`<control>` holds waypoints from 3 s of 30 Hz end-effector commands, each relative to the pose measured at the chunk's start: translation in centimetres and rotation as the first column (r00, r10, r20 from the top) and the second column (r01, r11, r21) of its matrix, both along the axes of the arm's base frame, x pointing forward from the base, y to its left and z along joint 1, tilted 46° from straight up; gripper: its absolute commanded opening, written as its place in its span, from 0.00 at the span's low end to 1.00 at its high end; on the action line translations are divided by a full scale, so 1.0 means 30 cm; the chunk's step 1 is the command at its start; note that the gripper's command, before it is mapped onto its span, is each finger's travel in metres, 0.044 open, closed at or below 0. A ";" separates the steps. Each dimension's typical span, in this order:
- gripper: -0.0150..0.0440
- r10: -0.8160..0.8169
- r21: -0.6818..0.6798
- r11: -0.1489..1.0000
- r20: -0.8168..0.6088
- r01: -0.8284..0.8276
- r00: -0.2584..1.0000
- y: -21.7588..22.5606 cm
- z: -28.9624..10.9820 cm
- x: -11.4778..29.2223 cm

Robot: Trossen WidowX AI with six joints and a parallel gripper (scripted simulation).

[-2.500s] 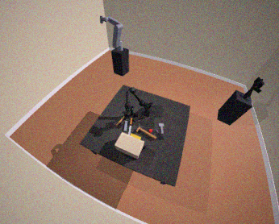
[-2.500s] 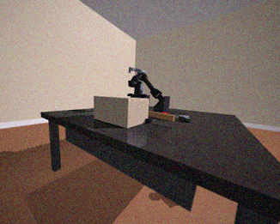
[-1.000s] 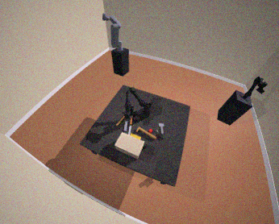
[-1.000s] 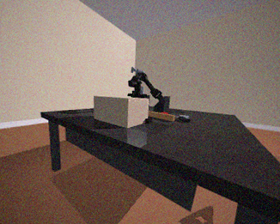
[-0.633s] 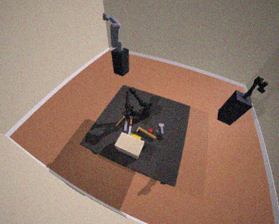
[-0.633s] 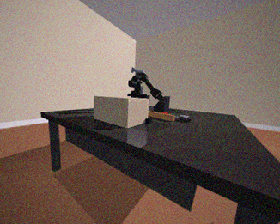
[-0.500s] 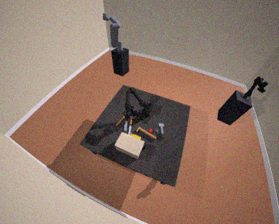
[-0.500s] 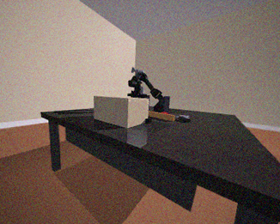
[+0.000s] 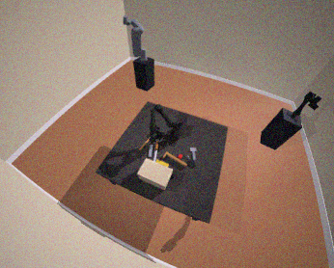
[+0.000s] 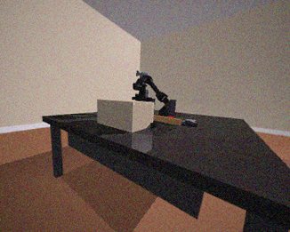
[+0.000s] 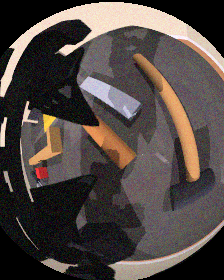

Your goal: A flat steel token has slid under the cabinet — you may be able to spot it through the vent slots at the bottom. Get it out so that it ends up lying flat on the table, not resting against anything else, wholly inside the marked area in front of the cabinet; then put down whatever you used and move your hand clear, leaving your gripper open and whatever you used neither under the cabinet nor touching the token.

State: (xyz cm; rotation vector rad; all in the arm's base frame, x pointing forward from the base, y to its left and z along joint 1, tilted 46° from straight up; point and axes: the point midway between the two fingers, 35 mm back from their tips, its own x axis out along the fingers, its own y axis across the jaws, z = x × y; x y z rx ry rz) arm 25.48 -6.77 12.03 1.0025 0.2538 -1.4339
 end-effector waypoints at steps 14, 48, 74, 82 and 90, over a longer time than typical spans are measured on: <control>0.71 0.093 -0.026 0.995 -0.101 -0.096 0.991 -0.001 0.000 0.000; 0.71 0.260 -0.039 0.959 -0.290 -0.282 0.921 0.000 -0.001 0.000; 0.71 0.369 -0.024 0.908 -0.427 -0.419 0.825 0.000 -0.001 0.001; 0.71 0.399 -0.016 0.889 -0.467 -0.458 0.789 0.000 -0.001 0.001; 0.71 0.426 -0.005 0.868 -0.506 -0.497 0.750 0.001 -0.002 0.001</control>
